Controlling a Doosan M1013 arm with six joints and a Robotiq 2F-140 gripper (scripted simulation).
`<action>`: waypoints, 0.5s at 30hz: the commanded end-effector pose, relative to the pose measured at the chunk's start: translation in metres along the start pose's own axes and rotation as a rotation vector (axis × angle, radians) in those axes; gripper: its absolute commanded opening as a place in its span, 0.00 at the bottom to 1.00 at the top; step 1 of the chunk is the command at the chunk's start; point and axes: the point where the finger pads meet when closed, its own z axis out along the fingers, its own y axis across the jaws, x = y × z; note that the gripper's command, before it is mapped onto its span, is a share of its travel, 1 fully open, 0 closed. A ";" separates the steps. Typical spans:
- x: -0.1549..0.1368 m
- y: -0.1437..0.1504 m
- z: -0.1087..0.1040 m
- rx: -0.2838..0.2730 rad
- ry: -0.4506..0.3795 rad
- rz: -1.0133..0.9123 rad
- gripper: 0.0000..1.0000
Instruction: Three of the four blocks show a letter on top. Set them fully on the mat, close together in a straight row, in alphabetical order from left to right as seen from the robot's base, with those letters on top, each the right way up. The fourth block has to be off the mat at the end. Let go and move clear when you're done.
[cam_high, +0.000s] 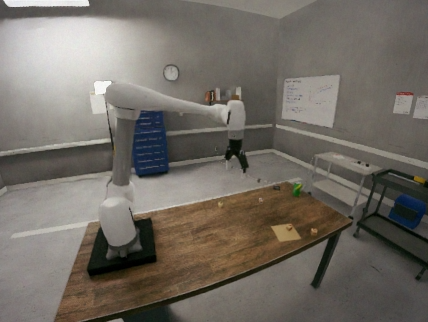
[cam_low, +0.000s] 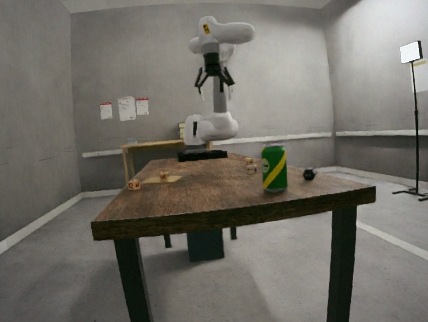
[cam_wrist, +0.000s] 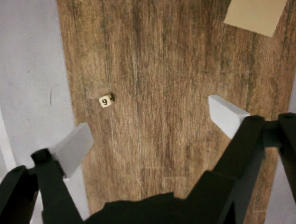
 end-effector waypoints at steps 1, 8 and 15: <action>-0.049 0.008 -0.036 -0.039 -0.036 0.105 1.00; -0.002 0.041 -0.002 0.014 -0.012 -0.013 1.00; 0.049 0.085 0.042 0.064 0.033 -0.146 1.00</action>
